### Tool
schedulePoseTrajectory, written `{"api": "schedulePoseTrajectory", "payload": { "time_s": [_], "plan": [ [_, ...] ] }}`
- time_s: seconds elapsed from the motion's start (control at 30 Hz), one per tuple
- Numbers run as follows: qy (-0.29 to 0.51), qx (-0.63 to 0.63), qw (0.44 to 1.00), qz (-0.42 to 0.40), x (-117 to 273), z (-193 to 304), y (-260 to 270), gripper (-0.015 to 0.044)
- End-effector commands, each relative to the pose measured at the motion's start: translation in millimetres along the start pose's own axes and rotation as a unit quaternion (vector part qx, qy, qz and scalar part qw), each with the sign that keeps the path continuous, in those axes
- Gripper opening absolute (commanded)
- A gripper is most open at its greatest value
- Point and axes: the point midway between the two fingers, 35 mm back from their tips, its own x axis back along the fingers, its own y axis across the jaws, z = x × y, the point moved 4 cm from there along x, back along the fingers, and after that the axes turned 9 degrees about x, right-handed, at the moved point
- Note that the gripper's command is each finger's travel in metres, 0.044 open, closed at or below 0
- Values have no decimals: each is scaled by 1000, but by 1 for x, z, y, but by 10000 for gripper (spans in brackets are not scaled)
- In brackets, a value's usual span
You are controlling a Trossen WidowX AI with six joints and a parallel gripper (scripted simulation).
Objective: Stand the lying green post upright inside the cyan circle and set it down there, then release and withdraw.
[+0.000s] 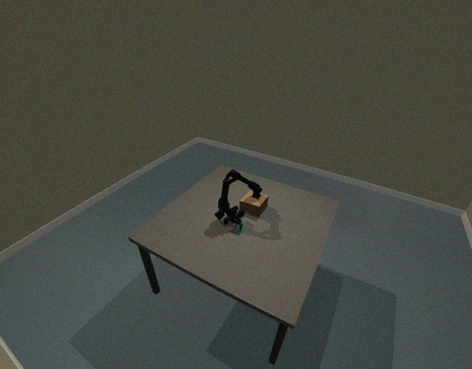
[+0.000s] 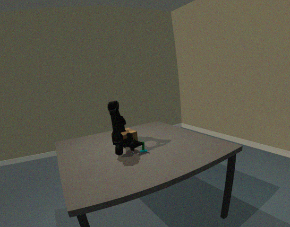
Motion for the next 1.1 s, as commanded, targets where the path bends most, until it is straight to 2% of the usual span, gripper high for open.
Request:
{"api": "schedulePoseTrajectory", "payload": {
  "time_s": [0.0, 0.43, 0.57, 0.9, 1.07],
  "plan": [
    [2, -1, 1000, -1, 0, 1, 0, 49],
    [2, -1, 1000, -1, 0, 1, 0, 390],
    [0, -2, 1000, 0, 1, -8, -3, 400],
    [-14, -13, 1000, 9, 11, -74, -13, 400],
    [9, -23, 1000, -16, 5, -79, -13, 400]
  ]
}}
